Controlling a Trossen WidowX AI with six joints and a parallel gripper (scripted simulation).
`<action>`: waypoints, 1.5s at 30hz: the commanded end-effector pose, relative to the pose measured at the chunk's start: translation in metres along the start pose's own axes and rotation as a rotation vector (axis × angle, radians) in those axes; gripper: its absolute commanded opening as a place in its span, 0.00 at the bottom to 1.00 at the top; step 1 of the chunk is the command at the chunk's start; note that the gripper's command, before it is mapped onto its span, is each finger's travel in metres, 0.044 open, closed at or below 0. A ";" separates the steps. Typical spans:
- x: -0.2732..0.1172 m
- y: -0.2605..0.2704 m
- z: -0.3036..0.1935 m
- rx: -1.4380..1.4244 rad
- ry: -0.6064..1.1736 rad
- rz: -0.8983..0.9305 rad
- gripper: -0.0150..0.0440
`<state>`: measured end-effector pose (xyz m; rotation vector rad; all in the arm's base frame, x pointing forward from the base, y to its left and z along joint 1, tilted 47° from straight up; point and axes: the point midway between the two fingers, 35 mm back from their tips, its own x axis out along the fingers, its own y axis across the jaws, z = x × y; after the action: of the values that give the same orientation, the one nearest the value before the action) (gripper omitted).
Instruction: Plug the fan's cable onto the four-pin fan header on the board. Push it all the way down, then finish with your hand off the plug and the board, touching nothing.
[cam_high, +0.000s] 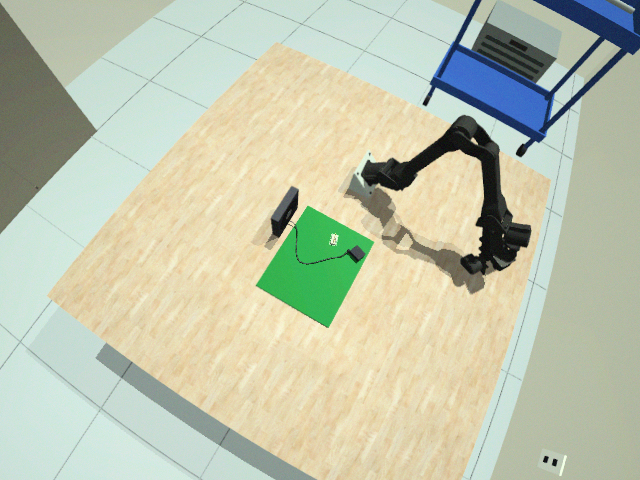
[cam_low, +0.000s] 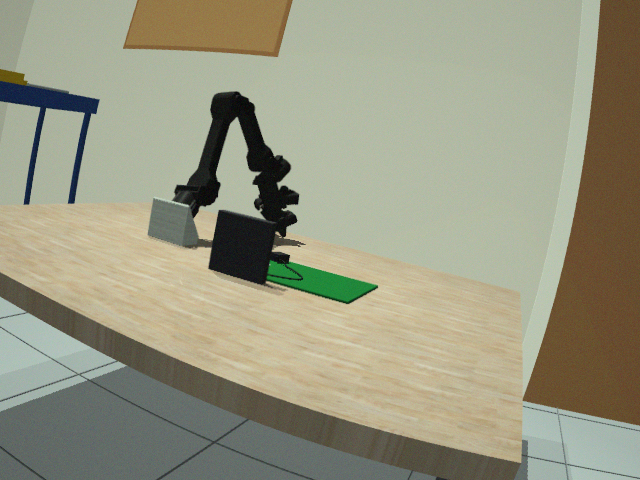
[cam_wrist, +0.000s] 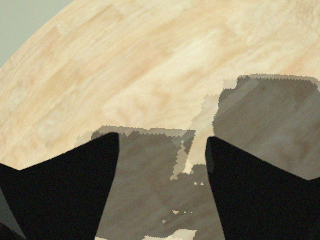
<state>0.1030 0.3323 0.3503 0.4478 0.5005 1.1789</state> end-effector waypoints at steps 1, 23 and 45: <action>0.003 -0.067 0.024 0.089 -0.033 -0.206 0.61; -0.122 -0.322 -0.054 1.292 0.170 -0.953 0.61; -0.249 -0.365 -0.099 2.693 -0.093 -0.552 0.61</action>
<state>0.2468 -0.0098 0.0939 2.2266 1.7541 -0.8136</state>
